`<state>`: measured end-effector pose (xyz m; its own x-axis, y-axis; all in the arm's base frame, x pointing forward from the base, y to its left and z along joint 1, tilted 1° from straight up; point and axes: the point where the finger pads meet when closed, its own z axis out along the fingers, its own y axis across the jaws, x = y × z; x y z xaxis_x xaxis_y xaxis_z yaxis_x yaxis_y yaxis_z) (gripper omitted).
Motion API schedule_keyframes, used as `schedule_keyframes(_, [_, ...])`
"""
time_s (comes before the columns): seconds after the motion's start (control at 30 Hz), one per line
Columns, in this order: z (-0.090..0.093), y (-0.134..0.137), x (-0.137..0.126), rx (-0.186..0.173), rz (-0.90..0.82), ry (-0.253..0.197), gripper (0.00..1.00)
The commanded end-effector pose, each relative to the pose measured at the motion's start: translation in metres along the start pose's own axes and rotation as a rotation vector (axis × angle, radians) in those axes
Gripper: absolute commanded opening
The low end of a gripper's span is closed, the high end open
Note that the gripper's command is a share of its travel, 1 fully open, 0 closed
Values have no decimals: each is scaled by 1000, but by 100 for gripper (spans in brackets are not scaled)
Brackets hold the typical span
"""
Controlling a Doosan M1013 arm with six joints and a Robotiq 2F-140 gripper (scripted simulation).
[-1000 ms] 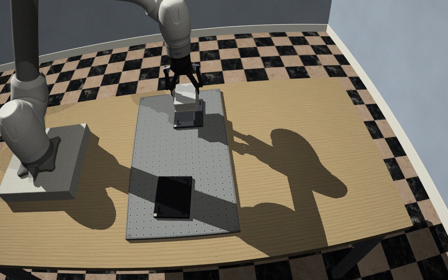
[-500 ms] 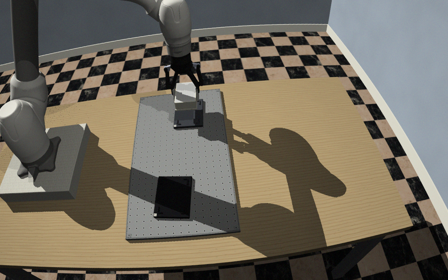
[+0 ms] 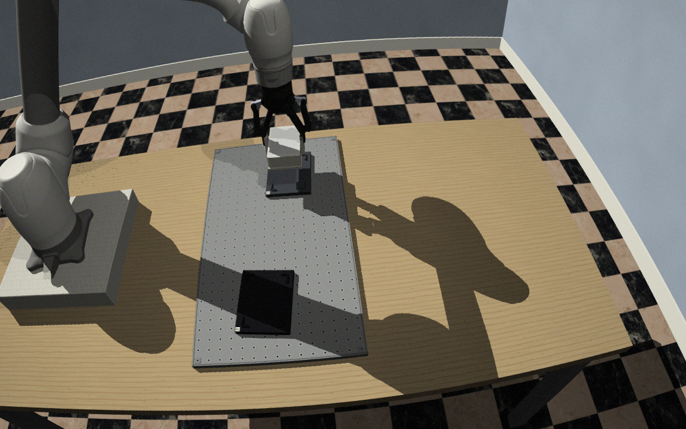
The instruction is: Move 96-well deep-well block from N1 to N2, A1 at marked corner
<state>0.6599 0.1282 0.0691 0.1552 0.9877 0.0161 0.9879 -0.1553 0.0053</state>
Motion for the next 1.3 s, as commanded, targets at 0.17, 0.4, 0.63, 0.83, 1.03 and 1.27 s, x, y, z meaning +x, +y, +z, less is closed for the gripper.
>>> schedule_keyframes(0.17, [0, 0, 0, 0, 0, 0, 0])
schedule_keyframes(0.4, [8, 0, 0, 0, 0, 0, 0])
schedule_keyframes(0.63, [18, 0, 0, 0, 0, 0, 0])
schedule_keyframes(0.83, [27, 0, 0, 0, 0, 0, 0])
schedule_keyframes(1.03, [37, 0, 0, 0, 0, 0, 0])
schedule_keyframes(1.27, [45, 0, 0, 0, 0, 0, 0])
